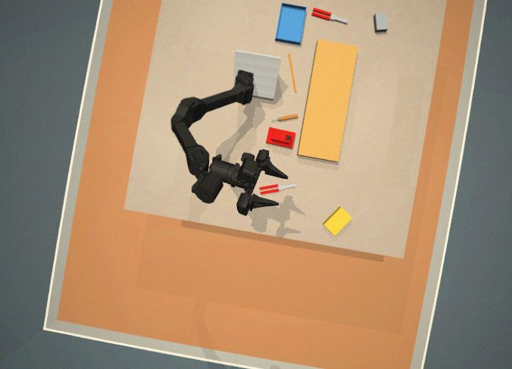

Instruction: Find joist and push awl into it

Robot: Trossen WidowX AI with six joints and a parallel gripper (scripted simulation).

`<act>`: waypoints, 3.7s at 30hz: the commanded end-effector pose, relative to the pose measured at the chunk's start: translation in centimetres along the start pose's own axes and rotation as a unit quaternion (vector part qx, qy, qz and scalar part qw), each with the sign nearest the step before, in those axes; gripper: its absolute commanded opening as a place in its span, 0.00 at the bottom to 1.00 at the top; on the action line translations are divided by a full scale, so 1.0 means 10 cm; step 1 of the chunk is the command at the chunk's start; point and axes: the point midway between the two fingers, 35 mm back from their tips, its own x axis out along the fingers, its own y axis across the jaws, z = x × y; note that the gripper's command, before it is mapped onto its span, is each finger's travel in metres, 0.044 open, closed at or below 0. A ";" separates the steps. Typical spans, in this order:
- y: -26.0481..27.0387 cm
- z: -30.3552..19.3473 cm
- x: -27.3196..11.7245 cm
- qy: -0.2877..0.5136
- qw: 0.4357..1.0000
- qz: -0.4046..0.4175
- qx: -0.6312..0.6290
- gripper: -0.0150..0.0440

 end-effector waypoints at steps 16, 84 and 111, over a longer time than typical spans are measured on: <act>1.91 -1.42 0.51 0.327 0.919 0.153 0.156 1.00; 3.87 -2.96 -0.69 0.637 0.732 0.187 0.151 0.87; 3.87 -2.96 -0.69 0.637 0.732 0.187 0.151 0.56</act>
